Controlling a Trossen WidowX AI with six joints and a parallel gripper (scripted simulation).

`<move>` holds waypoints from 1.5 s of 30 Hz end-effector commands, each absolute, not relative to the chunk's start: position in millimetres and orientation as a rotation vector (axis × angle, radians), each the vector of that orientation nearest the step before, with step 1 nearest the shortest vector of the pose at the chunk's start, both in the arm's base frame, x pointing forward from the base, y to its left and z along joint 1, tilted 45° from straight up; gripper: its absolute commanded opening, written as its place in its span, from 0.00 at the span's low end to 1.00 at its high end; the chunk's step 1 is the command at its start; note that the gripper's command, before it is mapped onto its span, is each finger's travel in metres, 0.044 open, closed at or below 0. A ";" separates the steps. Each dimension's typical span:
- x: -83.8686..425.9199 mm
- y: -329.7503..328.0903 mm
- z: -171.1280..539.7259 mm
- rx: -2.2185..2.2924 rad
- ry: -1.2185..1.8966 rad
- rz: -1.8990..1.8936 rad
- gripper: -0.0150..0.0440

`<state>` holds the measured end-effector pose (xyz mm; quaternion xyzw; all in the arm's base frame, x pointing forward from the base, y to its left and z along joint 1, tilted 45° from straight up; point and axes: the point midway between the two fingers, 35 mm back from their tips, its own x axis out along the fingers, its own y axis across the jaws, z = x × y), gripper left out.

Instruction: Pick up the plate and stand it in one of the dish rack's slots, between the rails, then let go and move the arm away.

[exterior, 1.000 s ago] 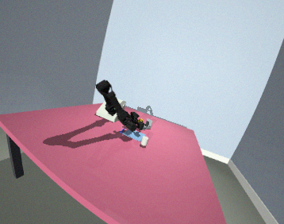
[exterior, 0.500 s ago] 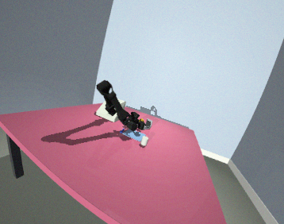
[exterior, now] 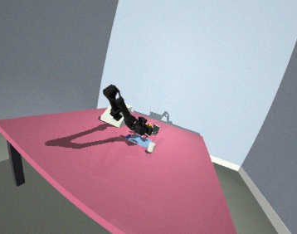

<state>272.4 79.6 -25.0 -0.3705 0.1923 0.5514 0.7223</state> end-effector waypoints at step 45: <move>270.7 78.1 -48.5 -0.826 0.427 1.212 0.79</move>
